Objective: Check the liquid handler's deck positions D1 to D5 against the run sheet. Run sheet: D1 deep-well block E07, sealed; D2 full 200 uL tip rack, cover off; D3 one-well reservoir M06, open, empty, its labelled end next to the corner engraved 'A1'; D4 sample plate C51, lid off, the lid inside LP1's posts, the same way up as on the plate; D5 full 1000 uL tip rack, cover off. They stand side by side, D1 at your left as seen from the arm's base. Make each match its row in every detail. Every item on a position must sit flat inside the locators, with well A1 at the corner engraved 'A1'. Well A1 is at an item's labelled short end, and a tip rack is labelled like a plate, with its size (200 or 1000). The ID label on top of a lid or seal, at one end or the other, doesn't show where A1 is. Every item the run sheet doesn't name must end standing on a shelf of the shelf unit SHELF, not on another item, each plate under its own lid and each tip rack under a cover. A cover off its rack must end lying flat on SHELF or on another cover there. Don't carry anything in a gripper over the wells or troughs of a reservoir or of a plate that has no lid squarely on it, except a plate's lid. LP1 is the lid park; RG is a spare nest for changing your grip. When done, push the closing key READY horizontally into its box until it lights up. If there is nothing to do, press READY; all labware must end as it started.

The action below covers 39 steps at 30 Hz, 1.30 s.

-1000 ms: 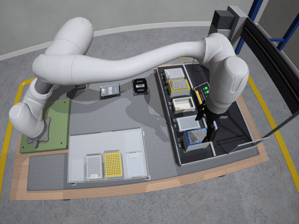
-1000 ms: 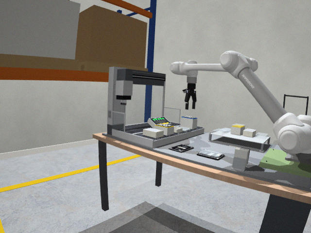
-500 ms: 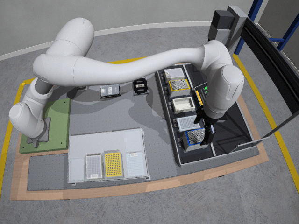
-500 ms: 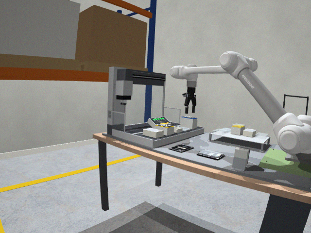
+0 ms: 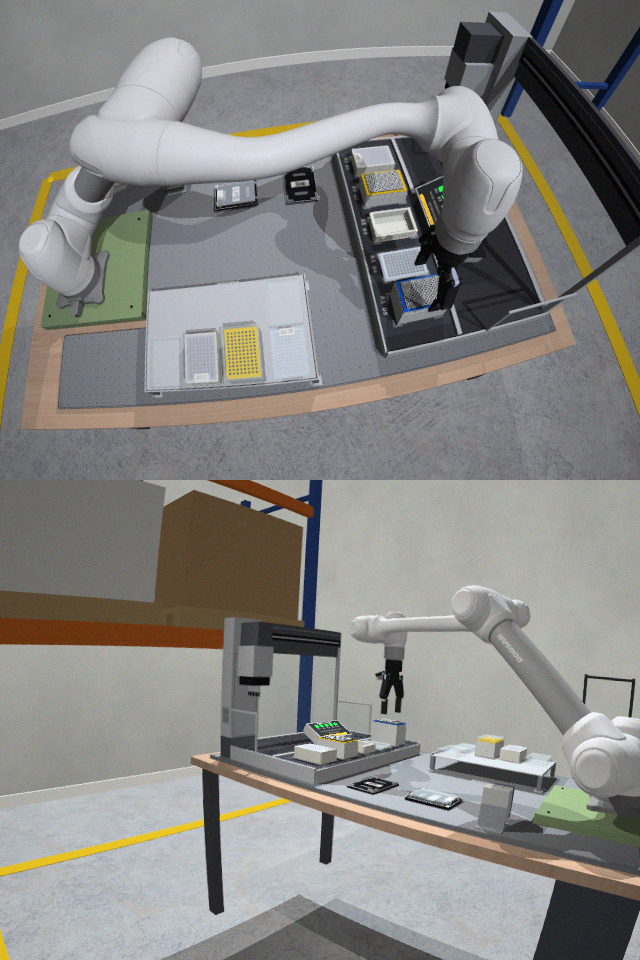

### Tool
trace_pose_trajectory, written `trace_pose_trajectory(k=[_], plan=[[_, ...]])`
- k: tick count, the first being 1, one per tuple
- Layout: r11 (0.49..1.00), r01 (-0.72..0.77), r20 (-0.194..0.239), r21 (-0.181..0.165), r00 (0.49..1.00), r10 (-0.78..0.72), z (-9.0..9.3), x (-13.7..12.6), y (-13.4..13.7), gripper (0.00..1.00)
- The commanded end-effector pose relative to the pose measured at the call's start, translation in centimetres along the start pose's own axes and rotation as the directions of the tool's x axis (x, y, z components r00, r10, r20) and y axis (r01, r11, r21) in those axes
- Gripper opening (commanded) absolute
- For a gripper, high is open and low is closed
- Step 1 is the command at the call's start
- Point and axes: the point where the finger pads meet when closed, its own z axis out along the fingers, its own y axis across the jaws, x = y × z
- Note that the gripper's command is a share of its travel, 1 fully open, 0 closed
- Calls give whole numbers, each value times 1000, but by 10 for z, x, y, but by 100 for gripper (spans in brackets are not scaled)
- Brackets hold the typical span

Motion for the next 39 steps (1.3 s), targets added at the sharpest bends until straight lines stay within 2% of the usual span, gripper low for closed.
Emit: trace_pose_trajectory(k=[1, 13, 17, 32, 34, 39], plan=[[1000, 0, -2, 0, 1000, 0, -2, 0, 0, 79], [1000, 0, -2, 0, 1000, 0, -2, 0, 0, 79], [1000, 0, -2, 0, 1000, 0, -2, 0, -10, 79], [1000, 0, -2, 0, 1000, 0, -2, 0, -85, 79], [1000, 0, -2, 0, 1000, 0, -2, 0, -85, 79], [1000, 0, -2, 0, 1000, 0, -2, 0, -110, 79]])
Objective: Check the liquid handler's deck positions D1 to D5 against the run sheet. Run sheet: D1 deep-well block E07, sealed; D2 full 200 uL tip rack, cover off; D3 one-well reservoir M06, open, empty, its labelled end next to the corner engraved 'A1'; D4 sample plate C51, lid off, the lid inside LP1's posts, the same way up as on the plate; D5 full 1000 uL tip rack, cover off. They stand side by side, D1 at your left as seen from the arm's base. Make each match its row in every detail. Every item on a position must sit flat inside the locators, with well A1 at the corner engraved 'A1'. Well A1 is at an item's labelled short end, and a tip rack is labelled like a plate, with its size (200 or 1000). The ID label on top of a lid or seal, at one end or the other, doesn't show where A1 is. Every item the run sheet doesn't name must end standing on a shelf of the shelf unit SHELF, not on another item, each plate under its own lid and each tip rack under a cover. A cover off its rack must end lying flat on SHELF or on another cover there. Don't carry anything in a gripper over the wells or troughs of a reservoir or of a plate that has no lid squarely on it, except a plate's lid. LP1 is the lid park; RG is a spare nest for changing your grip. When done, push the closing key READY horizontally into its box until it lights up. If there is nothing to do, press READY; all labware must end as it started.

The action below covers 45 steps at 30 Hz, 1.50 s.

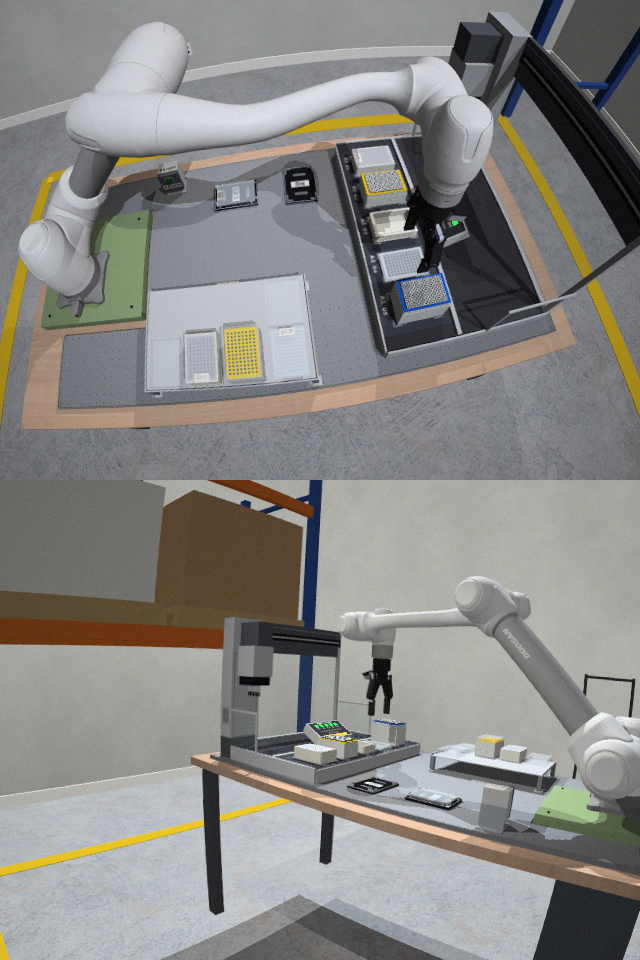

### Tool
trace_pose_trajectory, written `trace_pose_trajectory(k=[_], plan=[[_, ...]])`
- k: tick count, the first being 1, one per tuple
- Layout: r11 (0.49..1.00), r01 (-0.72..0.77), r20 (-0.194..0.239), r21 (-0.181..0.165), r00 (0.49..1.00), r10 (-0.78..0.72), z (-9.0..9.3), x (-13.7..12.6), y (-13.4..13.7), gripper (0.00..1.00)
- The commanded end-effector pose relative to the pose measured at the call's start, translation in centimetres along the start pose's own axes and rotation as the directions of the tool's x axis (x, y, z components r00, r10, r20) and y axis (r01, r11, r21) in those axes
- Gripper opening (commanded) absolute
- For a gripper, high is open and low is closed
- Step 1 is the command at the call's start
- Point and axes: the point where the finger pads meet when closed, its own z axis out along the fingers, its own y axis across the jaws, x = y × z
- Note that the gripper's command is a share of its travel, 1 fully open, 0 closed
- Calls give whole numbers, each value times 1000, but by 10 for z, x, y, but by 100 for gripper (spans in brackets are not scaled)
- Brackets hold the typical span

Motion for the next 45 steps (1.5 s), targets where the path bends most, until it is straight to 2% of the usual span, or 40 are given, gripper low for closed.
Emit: trace_pose_trajectory(k=[1, 3, 38, 45], plan=[[1000, 0, -2, 0, 1000, 0, -2, 0, -16, 79], [1000, 0, -2, 0, 1000, 0, -2, 0, -25, 79], [1000, 0, -2, 0, 1000, 0, -2, 0, -25, 79], [1000, 0, -2, 0, 1000, 0, -2, 0, -55, 79]])
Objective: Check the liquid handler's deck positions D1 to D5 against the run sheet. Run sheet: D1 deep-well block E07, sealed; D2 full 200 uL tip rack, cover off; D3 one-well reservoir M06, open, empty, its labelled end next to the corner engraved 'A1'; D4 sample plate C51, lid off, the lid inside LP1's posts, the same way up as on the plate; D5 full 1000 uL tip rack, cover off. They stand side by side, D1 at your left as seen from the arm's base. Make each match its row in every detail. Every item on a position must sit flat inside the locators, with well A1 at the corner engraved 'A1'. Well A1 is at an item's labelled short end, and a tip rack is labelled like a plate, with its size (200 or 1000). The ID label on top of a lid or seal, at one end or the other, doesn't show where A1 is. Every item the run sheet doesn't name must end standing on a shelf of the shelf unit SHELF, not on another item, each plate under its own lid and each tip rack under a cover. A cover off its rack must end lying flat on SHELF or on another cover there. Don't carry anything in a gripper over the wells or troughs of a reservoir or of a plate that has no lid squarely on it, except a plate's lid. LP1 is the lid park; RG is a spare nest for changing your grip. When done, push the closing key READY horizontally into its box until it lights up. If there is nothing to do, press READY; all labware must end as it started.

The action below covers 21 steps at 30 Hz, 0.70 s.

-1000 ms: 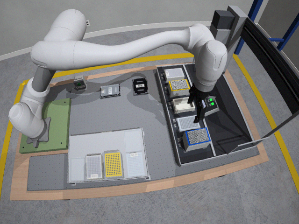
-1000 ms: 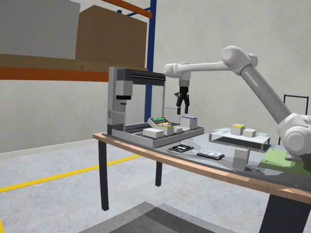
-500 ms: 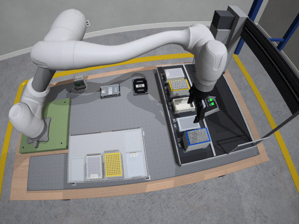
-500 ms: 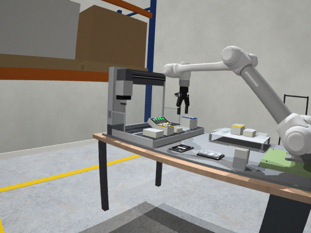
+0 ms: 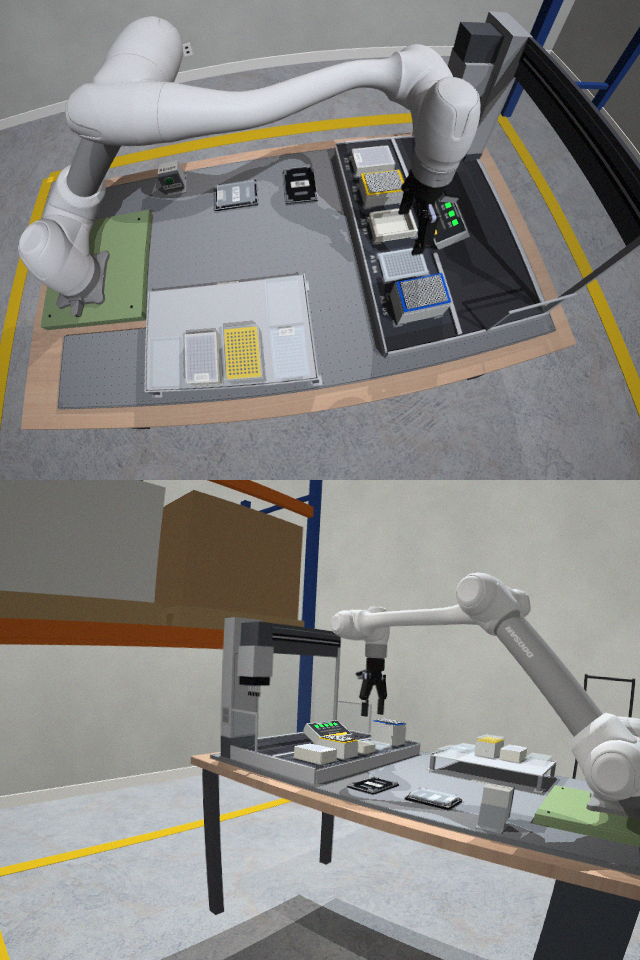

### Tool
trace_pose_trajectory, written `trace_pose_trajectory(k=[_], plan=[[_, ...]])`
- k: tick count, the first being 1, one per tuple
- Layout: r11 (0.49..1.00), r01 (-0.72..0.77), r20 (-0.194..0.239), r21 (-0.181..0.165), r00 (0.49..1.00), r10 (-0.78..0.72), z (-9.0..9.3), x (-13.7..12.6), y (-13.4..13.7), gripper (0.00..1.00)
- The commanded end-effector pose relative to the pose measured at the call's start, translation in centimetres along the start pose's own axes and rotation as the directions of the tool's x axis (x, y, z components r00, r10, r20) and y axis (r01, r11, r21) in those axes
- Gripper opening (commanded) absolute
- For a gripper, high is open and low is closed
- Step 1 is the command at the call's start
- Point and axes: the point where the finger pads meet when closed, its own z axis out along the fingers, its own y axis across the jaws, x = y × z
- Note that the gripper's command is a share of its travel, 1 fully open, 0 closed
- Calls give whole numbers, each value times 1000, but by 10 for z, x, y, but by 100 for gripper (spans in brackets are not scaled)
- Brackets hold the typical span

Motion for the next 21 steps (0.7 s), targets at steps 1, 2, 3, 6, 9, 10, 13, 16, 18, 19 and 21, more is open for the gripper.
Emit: trace_pose_trajectory(k=[1, 2, 3, 6, 9, 10, 13, 16, 18, 19, 21], plan=[[1000, 0, -2, 0, 1000, 0, -2, 0, -6, 79], [1000, 0, -2, 0, 1000, 0, -2, 0, -11, 79], [1000, 0, -2, 0, 1000, 0, -2, 0, -16, 79], [1000, 0, -2, 0, 1000, 0, -2, 0, -31, 79], [1000, 0, -2, 0, 1000, 0, -2, 0, -46, 79], [1000, 0, -2, 0, 1000, 0, -2, 0, -51, 79], [1000, 0, -2, 0, 1000, 0, -2, 0, -66, 79], [1000, 0, -2, 0, 1000, 0, -2, 0, -81, 79], [1000, 0, -2, 0, 1000, 0, -2, 0, -81, 79], [1000, 0, -2, 0, 1000, 0, -2, 0, -86, 79], [1000, 0, -2, 0, 1000, 0, -2, 0, -96, 79]])
